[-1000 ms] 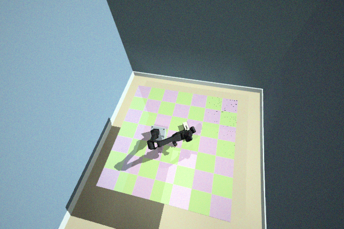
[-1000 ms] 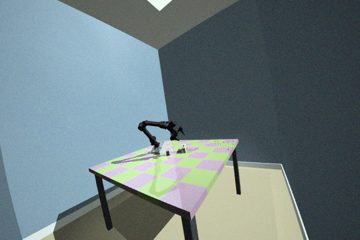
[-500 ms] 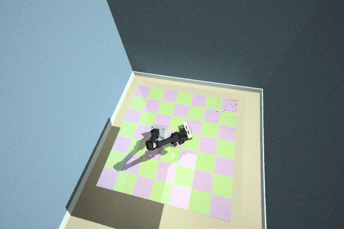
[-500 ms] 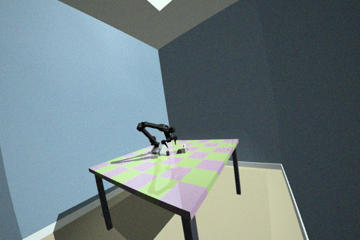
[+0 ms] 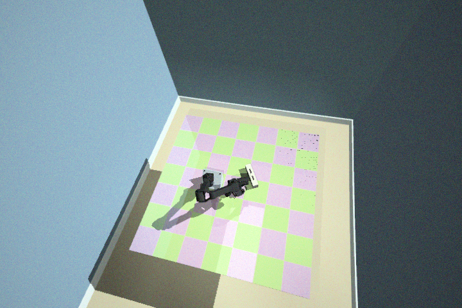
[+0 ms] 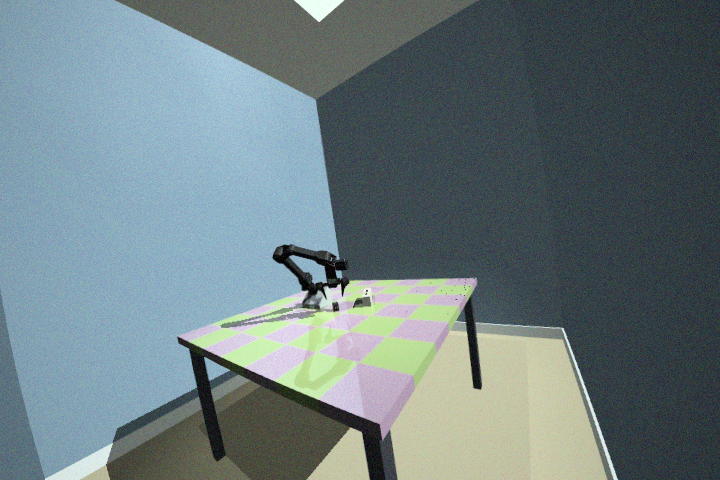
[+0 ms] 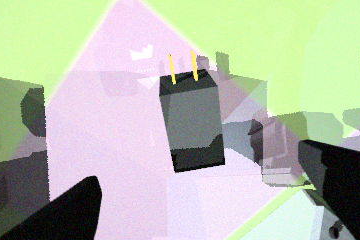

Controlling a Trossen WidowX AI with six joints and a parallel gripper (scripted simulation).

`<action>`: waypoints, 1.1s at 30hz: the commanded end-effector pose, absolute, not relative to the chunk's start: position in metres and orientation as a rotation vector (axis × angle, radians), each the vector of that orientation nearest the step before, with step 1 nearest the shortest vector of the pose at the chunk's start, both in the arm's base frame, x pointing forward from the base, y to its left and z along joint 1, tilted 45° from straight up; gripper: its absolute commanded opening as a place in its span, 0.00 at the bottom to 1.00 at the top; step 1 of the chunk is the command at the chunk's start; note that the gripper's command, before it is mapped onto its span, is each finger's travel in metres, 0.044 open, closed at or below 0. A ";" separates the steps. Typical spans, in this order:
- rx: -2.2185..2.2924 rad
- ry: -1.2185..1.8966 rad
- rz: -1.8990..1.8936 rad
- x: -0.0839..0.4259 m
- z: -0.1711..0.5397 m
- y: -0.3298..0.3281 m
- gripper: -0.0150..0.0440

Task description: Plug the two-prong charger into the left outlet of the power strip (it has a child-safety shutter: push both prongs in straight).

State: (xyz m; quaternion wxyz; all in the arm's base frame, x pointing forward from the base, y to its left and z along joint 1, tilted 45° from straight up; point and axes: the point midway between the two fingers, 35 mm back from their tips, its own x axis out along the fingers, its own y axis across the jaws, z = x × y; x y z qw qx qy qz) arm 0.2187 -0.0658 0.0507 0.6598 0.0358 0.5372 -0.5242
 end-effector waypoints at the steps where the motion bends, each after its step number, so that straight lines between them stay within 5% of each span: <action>1: 0.072 1.217 -1.188 0.217 0.047 -0.071 1.00; 33: 0.071 1.216 -1.188 0.213 0.014 -0.104 1.00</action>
